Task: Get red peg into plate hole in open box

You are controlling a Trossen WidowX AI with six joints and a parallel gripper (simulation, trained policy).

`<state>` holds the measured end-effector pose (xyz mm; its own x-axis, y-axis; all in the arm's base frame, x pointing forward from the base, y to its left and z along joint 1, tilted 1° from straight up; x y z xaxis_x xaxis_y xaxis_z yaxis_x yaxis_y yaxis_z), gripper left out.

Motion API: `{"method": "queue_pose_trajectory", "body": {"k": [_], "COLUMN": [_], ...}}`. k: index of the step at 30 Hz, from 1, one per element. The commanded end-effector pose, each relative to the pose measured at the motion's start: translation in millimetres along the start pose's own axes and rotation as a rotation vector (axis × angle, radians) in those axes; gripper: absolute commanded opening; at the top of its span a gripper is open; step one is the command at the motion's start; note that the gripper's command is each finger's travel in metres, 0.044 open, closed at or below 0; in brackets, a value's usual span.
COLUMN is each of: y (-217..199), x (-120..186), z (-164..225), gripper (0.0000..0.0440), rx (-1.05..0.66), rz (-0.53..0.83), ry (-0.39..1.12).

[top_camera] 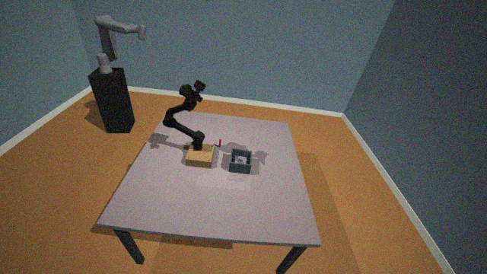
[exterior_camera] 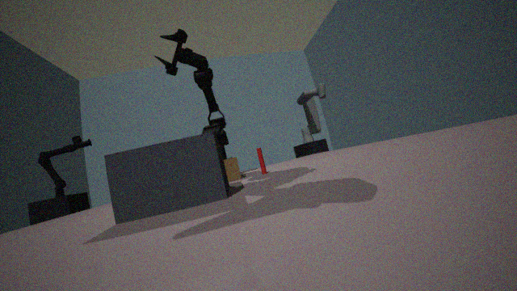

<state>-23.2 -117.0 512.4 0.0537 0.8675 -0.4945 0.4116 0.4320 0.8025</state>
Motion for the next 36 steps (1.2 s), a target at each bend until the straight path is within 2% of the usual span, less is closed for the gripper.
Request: {"method": "queue_pose_trajectory", "body": {"k": [1,3,11,18,26,36], "y": [1.6,5.8,23.8,33.4,36.7,26.7], "x": [-0.9,-3.0,-3.1,13.8,52.2,123.7], "z": [4.5,16.7,87.4,157.3,229.9,300.7], "gripper": [0.0418,0.0440,0.0440,0.0440,0.0440,0.0440], "rx": [0.026,0.080,0.249,0.362,0.466,0.571], "rz": [-0.003,-0.013,-0.080,-0.150,-0.234,-0.318], "ry": [0.013,0.048,0.259,0.464,0.710,1.031]}}
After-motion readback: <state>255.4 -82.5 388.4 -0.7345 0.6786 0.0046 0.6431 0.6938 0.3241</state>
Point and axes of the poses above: the point midway between the two fingers, 35 mm back from their tips, its own x axis back along the fingers, its own y axis across the jaws, z = x × y, the point moved 1 cm from there along x, back along the fingers, and after that the axes turned 5 degrees about -x, right-handed, at the moved point
